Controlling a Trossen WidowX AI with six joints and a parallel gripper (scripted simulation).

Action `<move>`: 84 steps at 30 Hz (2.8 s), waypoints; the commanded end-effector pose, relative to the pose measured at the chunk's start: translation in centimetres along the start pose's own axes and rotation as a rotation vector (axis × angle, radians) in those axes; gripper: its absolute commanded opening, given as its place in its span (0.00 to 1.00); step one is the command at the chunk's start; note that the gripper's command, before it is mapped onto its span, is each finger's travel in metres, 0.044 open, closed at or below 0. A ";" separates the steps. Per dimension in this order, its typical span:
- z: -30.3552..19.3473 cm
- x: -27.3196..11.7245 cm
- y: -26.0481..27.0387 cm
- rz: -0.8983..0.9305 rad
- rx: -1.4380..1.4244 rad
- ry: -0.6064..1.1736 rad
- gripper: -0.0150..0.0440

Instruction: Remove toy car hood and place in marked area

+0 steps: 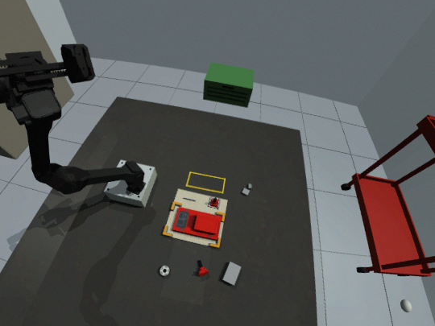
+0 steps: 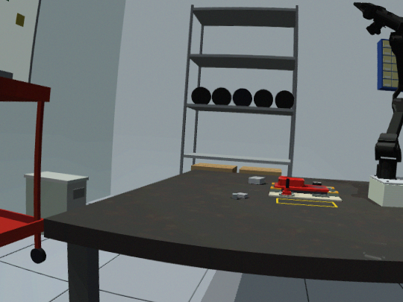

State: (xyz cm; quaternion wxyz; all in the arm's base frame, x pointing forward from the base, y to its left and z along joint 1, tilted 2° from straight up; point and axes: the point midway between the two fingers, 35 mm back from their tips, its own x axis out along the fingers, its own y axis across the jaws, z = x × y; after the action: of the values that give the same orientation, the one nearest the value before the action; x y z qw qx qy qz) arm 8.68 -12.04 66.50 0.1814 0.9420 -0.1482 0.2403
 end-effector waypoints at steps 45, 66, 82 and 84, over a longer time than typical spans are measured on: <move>40.5 3.0 -39.8 -1.762 -2.241 0.457 1.00; 55.5 -9.3 -34.6 -2.528 -1.614 0.975 1.00; 56.6 -9.9 -35.1 -2.527 -1.614 0.975 1.00; 56.7 -9.9 -35.2 -2.527 -1.614 0.975 1.00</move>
State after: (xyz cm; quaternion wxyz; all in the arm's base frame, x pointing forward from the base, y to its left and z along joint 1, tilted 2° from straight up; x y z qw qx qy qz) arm 36.00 -2.32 5.95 -0.7217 0.0548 -0.6869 -0.0664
